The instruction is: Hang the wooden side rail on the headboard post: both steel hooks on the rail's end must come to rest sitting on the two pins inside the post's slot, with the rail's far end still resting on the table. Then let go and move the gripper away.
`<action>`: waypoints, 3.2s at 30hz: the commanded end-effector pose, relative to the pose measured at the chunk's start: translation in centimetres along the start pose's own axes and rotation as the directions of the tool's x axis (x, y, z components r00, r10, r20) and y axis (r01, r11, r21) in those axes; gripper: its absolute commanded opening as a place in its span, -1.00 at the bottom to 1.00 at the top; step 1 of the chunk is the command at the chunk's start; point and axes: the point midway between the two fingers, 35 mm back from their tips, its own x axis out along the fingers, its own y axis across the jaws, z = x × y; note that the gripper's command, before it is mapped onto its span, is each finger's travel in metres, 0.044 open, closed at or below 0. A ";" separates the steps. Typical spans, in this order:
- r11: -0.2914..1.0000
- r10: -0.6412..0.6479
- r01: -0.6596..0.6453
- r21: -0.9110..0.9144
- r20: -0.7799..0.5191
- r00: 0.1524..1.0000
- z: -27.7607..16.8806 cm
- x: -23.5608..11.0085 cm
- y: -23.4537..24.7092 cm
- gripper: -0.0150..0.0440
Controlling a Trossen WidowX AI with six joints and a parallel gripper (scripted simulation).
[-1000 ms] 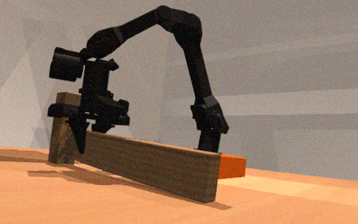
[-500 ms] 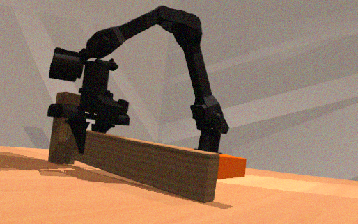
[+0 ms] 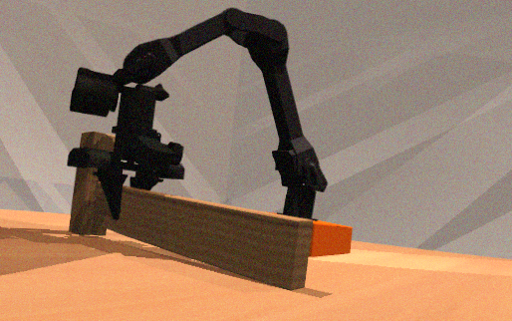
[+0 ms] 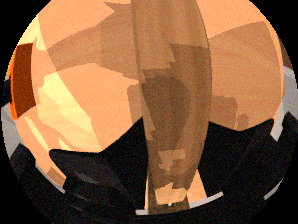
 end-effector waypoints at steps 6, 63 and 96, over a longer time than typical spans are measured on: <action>1.000 -0.011 0.011 -0.004 -0.005 1.000 -0.3 -0.3 -0.2 -0.49; 1.000 -0.011 0.011 -0.004 -0.005 1.000 -0.9 -0.2 -0.2 -0.49; 1.000 -0.011 0.011 -0.004 -0.006 1.000 -1.2 -0.5 -0.2 -0.49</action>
